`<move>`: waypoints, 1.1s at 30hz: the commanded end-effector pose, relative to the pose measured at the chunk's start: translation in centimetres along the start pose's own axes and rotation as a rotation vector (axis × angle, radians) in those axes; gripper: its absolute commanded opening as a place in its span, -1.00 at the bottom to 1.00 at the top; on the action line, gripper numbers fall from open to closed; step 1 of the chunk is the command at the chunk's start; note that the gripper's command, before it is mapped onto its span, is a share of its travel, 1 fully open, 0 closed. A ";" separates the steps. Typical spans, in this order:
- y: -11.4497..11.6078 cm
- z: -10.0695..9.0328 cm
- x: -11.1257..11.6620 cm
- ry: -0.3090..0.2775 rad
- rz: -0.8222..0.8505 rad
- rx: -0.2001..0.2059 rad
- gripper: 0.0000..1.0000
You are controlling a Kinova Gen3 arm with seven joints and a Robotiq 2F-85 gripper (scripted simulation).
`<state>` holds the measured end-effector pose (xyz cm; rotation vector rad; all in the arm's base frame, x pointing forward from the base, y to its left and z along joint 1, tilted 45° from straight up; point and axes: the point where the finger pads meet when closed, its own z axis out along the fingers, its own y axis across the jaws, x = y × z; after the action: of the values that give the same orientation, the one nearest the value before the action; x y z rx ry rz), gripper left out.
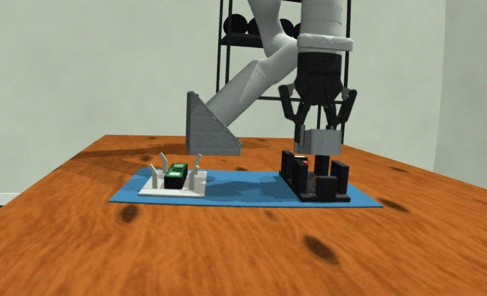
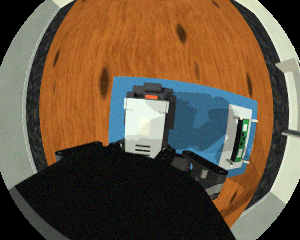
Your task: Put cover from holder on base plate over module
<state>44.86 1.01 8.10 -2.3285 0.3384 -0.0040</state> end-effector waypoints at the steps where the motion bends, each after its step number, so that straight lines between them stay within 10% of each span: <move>1: 0.0 -0.1 0.0 0.002 0.000 0.000 -1.00; 33: 0.0 -3.3 0.0 0.001 -0.001 0.000 -1.00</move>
<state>44.48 -1.04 10.25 -2.3282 0.3360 -0.0018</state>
